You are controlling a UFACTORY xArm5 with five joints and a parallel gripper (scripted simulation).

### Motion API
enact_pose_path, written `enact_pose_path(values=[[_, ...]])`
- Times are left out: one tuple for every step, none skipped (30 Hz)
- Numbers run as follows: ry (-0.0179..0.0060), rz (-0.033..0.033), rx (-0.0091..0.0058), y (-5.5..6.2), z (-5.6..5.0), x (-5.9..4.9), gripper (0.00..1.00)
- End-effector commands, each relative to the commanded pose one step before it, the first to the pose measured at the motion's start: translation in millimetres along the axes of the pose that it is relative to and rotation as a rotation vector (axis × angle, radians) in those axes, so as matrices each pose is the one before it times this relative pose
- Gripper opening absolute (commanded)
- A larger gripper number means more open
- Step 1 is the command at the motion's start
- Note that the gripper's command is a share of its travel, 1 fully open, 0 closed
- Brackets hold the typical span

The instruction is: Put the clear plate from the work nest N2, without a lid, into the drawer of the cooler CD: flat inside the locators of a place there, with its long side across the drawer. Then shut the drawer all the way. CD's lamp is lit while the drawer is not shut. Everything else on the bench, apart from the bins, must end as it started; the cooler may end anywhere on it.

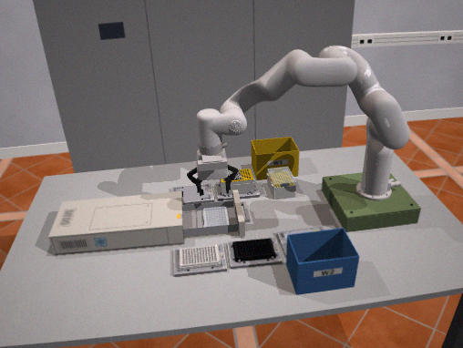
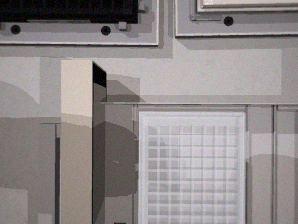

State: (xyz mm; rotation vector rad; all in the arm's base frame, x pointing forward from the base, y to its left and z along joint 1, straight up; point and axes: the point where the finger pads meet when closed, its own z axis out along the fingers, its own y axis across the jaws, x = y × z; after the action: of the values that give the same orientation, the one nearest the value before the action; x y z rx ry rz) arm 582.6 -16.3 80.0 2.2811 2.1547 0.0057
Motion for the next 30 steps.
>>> enact_pose_path(values=[[-0.00654,0.0,-0.00587,1.67,-11.22,0.12,1.0],[0.0,0.0,0.0,0.0,-1.67,0.0,1.0],[0.0,0.0,0.0,0.0,-1.67,0.0,1.0],[0.0,0.0,0.0,0.0,-1.67,0.0,1.0],[0.0,0.0,0.0,0.0,-1.67,0.0,1.0],[0.0,0.0,0.0,0.0,0.0,0.0,1.0],[0.0,0.0,0.0,0.0,0.0,0.0,1.0],[0.0,0.0,0.0,0.0,-1.67,0.0,1.0],[0.0,0.0,0.0,0.0,-1.67,0.0,1.0],[0.0,0.0,0.0,0.0,-1.29,0.0,1.0],[0.0,0.0,0.0,0.0,0.0,0.0,1.0],[0.0,0.0,0.0,0.0,0.0,0.0,1.0],[0.0,0.0,0.0,0.0,0.0,0.0,1.0],[0.0,0.0,0.0,0.0,0.0,0.0,1.0],[0.0,0.0,0.0,0.0,0.0,0.0,1.0],[0.0,0.0,0.0,0.0,0.0,0.0,1.0],[0.0,0.0,0.0,0.0,0.0,0.0,1.0],[0.0,0.0,0.00004,-5.08,0.76,0.09,0.0],[0.0,0.0,0.00004,-4.95,0.76,0.0,0.0],[0.0,0.0,0.00004,-4.95,0.76,0.0,0.0],[0.0,0.0,0.00004,-4.95,0.75,0.0,0.0],[0.0,0.0,0.00004,-4.95,0.75,0.0,0.0],[0.0,0.0,0.0,0.0,0.0,0.0,0.0],[0.0,0.0,0.0,0.0,0.0,0.0,0.0],[0.0,0.0,0.00004,-4.95,0.75,0.0,0.0],[0.0,0.0,0.00004,-4.95,0.75,0.0,0.0],[0.0,0.0,0.00004,-4.95,0.75,0.0,0.0],[0.0,0.0,0.00004,-4.95,0.75,0.0,0.0],[0.0,0.0,0.00004,-4.95,0.75,0.0,0.0],[0.0,0.0,0.00004,-4.95,0.75,0.0,0.0]])
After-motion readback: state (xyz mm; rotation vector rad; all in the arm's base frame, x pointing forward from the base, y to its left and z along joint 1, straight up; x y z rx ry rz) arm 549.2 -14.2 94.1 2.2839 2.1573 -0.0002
